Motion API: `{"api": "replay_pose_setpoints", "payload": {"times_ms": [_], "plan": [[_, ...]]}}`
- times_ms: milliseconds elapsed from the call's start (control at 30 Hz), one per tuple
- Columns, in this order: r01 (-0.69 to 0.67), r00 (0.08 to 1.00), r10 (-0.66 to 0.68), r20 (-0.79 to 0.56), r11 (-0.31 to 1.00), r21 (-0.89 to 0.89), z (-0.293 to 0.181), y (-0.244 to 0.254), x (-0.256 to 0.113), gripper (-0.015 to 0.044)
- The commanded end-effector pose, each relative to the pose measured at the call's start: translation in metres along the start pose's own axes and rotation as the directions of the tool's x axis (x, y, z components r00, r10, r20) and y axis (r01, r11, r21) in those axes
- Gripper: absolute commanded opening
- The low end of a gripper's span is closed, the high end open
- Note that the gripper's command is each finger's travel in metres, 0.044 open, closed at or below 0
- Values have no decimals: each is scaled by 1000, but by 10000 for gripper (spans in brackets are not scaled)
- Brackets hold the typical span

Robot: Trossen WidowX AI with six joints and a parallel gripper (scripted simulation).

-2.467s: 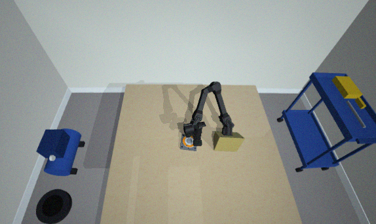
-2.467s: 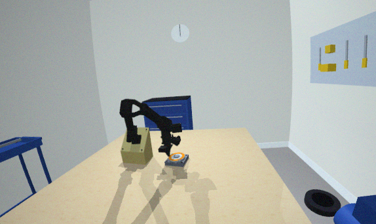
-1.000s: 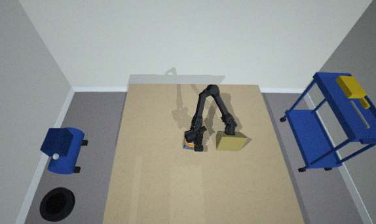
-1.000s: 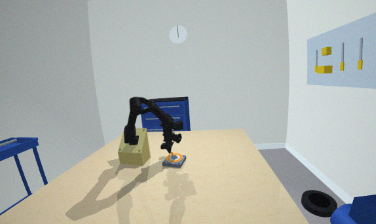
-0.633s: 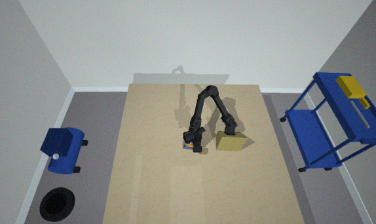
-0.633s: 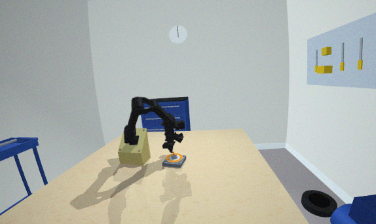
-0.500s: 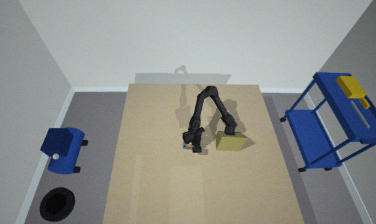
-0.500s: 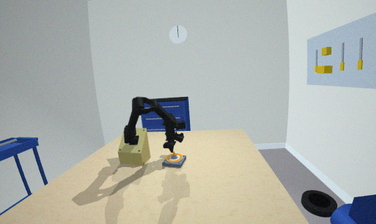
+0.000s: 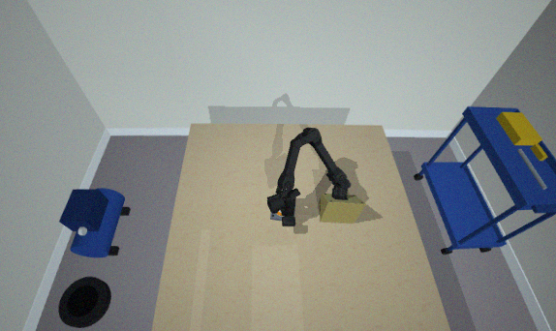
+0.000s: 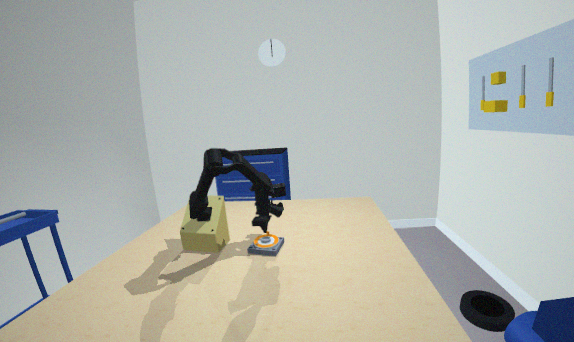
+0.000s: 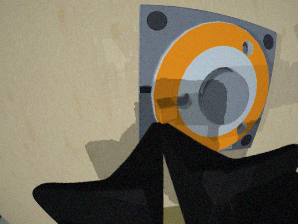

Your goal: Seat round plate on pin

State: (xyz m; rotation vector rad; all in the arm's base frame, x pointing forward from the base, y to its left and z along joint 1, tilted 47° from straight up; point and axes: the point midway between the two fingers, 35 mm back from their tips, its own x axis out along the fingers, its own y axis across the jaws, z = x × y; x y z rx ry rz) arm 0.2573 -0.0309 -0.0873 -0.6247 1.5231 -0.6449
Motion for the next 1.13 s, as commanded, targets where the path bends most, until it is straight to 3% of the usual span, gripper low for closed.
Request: {"api": "replay_pose_setpoints", "payload": {"times_ms": [0, 233, 533, 1100], "plan": [[3, 1000, -3, -1, 1000, -1, 4, 1, 1, 0], [3, 1000, -3, -1, 1000, -1, 7, 1, -1, 0], [1, 1000, -1, -1, 1000, -1, 1, 2, -40, 0], [6, 1000, -6, 1, 1000, -14, 1, 3, -34, 0]]}}
